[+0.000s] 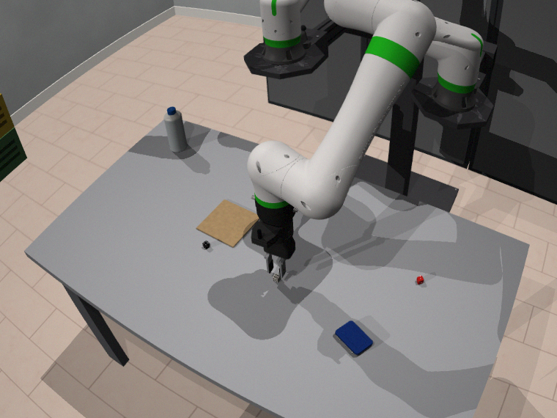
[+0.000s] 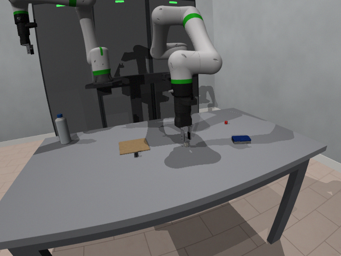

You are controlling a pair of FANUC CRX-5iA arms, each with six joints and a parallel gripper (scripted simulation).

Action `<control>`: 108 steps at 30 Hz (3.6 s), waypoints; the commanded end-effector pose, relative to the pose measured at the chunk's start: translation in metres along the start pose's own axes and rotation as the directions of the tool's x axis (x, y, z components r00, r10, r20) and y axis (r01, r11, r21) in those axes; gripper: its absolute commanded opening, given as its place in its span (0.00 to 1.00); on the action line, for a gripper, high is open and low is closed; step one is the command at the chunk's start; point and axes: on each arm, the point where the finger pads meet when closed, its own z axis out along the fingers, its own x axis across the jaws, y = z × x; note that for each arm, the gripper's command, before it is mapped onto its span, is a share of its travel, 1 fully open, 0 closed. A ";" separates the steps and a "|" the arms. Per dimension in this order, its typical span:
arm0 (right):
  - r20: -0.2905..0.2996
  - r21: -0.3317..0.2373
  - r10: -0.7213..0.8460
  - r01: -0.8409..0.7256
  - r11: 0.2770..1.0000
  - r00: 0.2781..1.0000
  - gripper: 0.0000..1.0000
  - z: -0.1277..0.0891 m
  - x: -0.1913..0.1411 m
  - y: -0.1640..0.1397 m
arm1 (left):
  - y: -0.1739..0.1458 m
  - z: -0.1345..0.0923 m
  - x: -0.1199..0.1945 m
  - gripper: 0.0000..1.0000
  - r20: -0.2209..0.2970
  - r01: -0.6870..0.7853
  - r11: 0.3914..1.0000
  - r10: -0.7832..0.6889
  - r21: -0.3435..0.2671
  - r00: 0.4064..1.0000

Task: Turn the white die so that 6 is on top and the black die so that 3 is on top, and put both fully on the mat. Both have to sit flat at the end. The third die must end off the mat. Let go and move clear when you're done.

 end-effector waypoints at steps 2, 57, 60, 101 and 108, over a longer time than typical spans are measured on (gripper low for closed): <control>0.000 -0.002 0.000 0.000 1.000 1.000 1.00 -0.001 0.000 0.000 | -0.001 0.002 0.001 0.64 -0.001 0.000 1.000 0.000 0.002 1.000; 0.000 -0.002 0.000 0.000 1.000 1.000 1.00 -0.001 0.000 0.000 | -0.002 0.013 0.001 0.64 -0.001 0.000 1.000 0.000 0.002 1.000; 0.000 -0.002 0.000 0.000 1.000 1.000 1.00 -0.001 0.000 0.000 | -0.002 0.014 0.001 0.64 -0.001 0.000 1.000 0.000 0.002 1.000; 0.000 -0.002 0.000 0.000 1.000 1.000 1.00 -0.001 0.000 0.000 | -0.002 0.030 0.001 0.34 -0.001 0.000 1.000 0.000 0.002 1.000; 0.000 -0.002 0.000 0.000 1.000 1.000 1.00 -0.001 0.000 0.000 | -0.002 0.030 0.001 0.34 -0.001 0.000 1.000 0.000 0.002 1.000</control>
